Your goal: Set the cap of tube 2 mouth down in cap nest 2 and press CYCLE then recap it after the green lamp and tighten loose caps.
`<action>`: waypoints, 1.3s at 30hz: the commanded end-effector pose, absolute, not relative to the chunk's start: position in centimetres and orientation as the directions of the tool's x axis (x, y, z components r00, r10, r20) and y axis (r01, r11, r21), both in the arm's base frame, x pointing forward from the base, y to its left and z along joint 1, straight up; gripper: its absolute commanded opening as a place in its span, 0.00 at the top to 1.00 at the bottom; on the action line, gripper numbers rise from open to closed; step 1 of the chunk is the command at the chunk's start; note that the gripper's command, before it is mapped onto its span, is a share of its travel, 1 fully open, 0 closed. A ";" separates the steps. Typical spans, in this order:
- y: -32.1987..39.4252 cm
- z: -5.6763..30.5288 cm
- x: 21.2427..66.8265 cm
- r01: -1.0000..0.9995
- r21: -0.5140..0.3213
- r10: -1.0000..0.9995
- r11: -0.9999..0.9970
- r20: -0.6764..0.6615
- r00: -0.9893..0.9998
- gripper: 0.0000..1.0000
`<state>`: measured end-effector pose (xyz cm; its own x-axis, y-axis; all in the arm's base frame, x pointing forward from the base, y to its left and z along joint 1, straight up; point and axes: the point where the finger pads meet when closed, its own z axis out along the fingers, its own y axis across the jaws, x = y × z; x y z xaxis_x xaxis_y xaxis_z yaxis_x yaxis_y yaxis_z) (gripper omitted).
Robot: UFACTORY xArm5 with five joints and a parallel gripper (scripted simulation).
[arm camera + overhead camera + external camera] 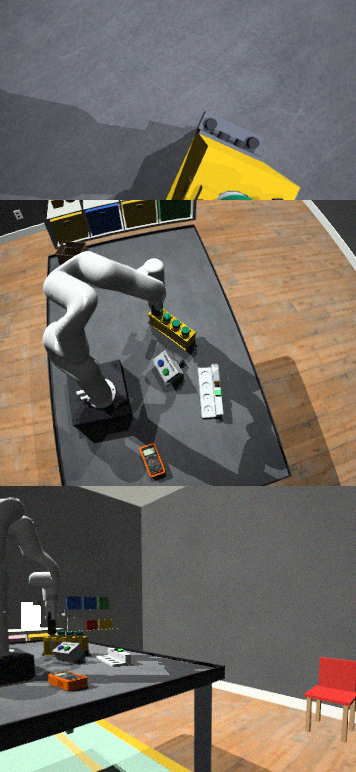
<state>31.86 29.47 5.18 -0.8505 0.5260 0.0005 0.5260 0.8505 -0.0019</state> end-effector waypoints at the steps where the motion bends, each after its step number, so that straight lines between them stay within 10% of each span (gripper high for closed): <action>1: 29.6 5.3 31.9 0.740 0.002 0.740 0.673 -0.003 -0.673 1.00; 22: 29.6 5.2 31.9 0.990 0.003 0.990 -0.143 -0.001 0.143 1.00; 30: 29.6 5.2 31.9 0.986 0.003 0.986 -0.167 -0.001 0.167 1.00; 31: 29.6 5.2 31.9 0.986 0.003 0.986 -0.167 -0.001 0.167 0.54; 39: 29.6 5.2 31.9 0.986 0.003 0.986 -0.167 -0.001 0.167 0.54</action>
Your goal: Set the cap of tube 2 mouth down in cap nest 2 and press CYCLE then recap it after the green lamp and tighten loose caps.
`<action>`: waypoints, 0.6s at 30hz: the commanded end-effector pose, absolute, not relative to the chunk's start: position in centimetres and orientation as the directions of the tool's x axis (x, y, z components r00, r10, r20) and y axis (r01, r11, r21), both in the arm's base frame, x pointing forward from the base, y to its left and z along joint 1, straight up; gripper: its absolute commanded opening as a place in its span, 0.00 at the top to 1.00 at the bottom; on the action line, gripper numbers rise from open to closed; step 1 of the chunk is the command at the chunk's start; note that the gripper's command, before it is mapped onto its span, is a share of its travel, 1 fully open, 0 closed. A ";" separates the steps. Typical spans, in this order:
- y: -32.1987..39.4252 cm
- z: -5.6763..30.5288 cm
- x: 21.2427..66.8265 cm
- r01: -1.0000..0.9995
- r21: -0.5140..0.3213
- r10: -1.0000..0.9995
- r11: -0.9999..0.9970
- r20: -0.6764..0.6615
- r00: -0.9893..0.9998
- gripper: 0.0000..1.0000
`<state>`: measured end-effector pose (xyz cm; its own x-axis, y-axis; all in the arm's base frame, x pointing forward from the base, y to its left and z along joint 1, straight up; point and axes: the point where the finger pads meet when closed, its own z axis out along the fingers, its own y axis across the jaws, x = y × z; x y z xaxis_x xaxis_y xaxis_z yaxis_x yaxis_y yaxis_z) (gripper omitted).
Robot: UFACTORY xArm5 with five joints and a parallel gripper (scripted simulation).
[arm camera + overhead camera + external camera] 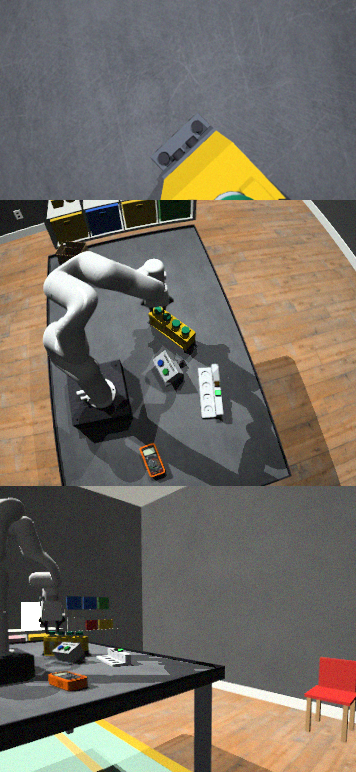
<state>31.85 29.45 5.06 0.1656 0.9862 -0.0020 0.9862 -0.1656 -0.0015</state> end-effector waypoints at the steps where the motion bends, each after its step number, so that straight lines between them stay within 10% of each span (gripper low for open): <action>1: 29.6 5.2 31.9 0.986 0.003 0.986 -0.167 -0.001 0.167 0.54; 18: 29.6 9.4 31.9 0.986 0.004 0.986 -0.167 -0.001 0.167 0.54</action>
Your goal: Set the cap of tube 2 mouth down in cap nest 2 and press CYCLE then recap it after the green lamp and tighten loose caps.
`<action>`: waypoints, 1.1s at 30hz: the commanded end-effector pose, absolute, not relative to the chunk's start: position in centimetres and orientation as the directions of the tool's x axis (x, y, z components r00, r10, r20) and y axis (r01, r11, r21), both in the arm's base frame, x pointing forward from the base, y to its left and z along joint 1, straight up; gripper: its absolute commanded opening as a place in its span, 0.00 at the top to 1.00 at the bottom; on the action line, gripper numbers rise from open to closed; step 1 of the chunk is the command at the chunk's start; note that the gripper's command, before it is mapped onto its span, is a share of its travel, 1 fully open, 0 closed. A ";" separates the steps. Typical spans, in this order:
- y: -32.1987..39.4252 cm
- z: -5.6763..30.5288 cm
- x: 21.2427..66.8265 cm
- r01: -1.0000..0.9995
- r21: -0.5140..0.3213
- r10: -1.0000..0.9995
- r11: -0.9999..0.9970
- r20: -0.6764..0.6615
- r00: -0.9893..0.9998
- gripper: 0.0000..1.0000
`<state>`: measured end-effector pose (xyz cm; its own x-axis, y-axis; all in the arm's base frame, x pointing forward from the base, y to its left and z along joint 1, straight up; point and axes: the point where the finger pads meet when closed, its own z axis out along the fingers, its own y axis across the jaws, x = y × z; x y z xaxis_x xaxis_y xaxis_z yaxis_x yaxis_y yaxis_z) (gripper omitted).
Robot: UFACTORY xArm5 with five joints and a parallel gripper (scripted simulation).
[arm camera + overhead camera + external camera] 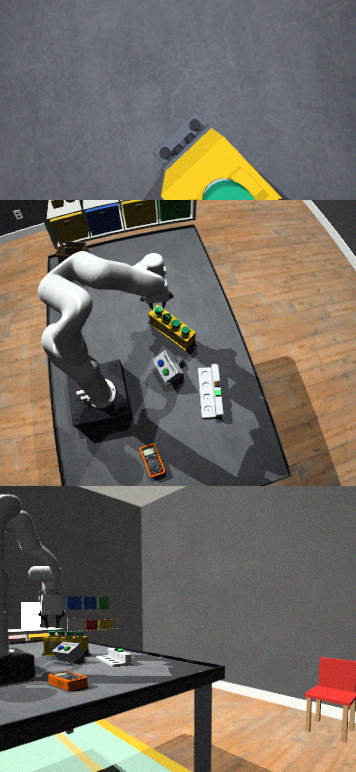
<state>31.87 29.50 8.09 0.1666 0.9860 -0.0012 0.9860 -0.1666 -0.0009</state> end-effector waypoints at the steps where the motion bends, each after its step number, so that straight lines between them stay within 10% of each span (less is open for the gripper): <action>1: 29.6 9.7 31.9 0.986 0.004 0.986 -0.167 -0.001 0.167 0.54; 33: 20.9 9.8 37.7 0.676 0.001 0.676 0.737 -0.004 -0.737 0.54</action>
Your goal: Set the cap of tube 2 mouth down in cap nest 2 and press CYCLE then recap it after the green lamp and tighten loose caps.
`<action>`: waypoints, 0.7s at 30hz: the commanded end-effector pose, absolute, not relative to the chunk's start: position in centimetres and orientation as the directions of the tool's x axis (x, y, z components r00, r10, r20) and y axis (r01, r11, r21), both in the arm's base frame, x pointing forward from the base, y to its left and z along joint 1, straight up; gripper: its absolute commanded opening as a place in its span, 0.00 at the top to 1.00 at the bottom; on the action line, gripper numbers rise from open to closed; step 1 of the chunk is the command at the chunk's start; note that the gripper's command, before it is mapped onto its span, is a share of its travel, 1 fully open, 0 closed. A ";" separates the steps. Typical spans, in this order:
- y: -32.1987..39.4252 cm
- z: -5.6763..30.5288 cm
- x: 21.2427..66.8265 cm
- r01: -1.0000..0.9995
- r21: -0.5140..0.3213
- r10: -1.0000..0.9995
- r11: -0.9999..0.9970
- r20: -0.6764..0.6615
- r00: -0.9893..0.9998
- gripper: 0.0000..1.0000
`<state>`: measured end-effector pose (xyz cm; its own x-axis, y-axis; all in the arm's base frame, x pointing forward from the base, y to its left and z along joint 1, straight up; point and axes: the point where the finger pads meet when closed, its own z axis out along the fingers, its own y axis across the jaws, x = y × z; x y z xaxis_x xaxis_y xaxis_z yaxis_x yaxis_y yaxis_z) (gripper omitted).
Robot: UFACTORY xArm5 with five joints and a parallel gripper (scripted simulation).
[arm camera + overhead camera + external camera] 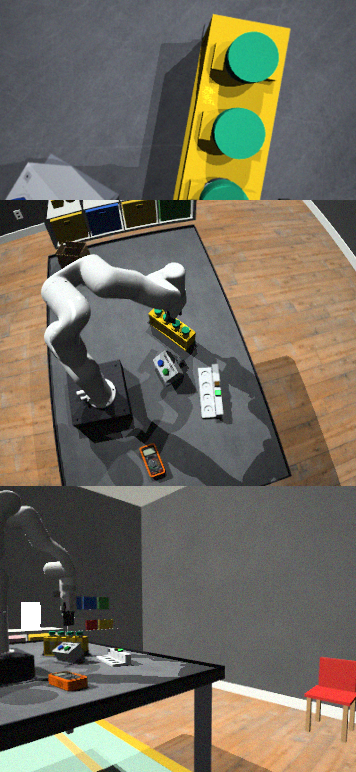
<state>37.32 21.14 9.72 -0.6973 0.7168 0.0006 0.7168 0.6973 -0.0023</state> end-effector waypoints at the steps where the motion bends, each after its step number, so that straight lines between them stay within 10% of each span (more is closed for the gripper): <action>1: 20.9 9.8 37.7 0.676 0.001 0.676 0.737 -0.004 -0.737 0.54; 21: 20.9 6.3 37.7 0.676 0.001 0.676 0.737 -0.004 -0.737 0.54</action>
<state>37.50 20.75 6.58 -0.7369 0.6760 0.0012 0.6760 0.7369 -0.0036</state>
